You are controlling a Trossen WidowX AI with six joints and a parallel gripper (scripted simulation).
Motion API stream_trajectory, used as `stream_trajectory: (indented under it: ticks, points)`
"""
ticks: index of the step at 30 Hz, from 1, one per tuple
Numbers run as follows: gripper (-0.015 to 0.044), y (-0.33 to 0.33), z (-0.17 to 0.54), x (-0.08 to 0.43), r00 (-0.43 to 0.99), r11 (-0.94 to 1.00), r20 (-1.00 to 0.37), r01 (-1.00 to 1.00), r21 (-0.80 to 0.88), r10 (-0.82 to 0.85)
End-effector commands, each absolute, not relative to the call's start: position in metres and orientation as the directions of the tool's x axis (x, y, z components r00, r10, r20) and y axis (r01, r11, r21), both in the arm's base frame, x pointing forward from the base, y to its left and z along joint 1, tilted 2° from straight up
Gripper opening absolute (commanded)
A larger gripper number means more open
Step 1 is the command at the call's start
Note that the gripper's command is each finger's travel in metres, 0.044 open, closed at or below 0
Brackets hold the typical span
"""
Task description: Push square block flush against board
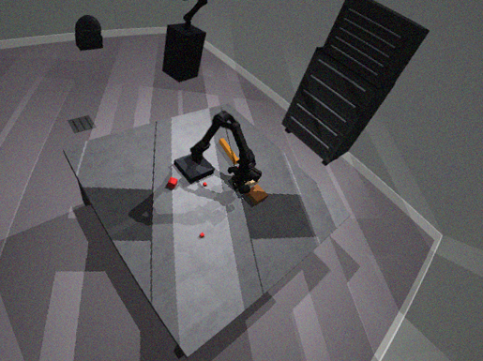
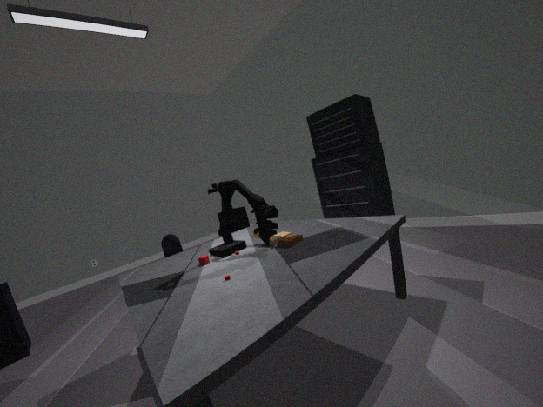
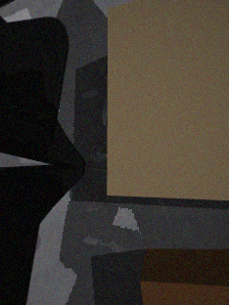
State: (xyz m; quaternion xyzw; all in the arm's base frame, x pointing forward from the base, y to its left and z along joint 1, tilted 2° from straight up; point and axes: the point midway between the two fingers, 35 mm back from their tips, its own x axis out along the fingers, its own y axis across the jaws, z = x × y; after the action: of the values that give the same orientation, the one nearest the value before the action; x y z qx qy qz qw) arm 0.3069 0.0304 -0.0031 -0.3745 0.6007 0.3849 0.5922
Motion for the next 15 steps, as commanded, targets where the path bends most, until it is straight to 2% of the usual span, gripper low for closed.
stream_trajectory:
  ticks: [1,15]
  points:
    - [0.0,0.024,-0.002,0.305,-0.012,0.419,-1.0,-0.908,0.014,0.007]
    - [0.0,0.004,-0.003,0.295,-0.013,0.419,-1.0,-0.908,0.014,0.006]
